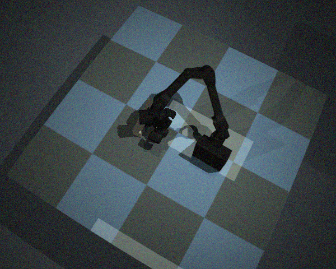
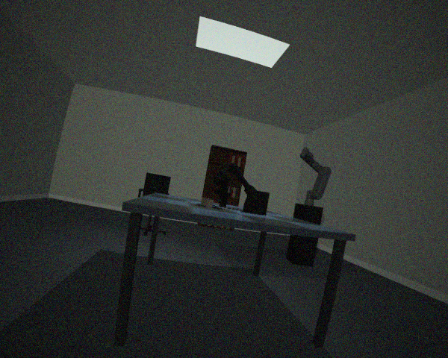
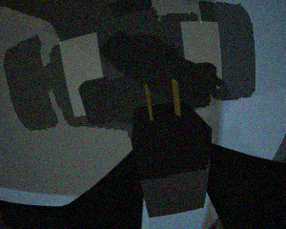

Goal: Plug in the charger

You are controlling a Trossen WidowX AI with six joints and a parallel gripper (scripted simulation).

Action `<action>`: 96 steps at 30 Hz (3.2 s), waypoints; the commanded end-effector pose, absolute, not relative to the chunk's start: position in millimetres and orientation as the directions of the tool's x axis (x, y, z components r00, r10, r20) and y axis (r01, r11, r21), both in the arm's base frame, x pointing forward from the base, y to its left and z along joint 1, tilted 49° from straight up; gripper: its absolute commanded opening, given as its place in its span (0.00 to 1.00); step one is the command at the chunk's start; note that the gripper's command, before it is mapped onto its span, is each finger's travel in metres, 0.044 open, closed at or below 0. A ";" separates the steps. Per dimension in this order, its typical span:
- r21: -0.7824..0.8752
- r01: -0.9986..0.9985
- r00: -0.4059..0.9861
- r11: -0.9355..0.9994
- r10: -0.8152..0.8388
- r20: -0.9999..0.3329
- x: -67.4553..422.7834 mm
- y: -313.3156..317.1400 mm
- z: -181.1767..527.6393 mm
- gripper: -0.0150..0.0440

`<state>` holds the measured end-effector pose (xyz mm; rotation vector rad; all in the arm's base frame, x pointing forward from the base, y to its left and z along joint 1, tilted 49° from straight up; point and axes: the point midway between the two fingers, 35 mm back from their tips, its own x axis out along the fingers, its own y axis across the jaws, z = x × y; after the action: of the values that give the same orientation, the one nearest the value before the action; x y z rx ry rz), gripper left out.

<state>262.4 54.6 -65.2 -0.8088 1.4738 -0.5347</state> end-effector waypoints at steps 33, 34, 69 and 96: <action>-0.751 -0.226 0.063 0.621 -0.760 -0.647 303.4 61.1 -71.6 0.25; -0.750 -0.227 0.063 0.620 -0.760 -0.647 304.5 61.1 -71.7 0.25; -0.750 -0.233 0.063 0.619 -0.760 -0.647 310.5 60.8 -70.9 0.25; -0.750 -0.233 0.063 0.619 -0.760 -0.647 315.1 62.1 -71.1 0.25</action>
<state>313.3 62.1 -72.0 -0.8697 1.4984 -0.4877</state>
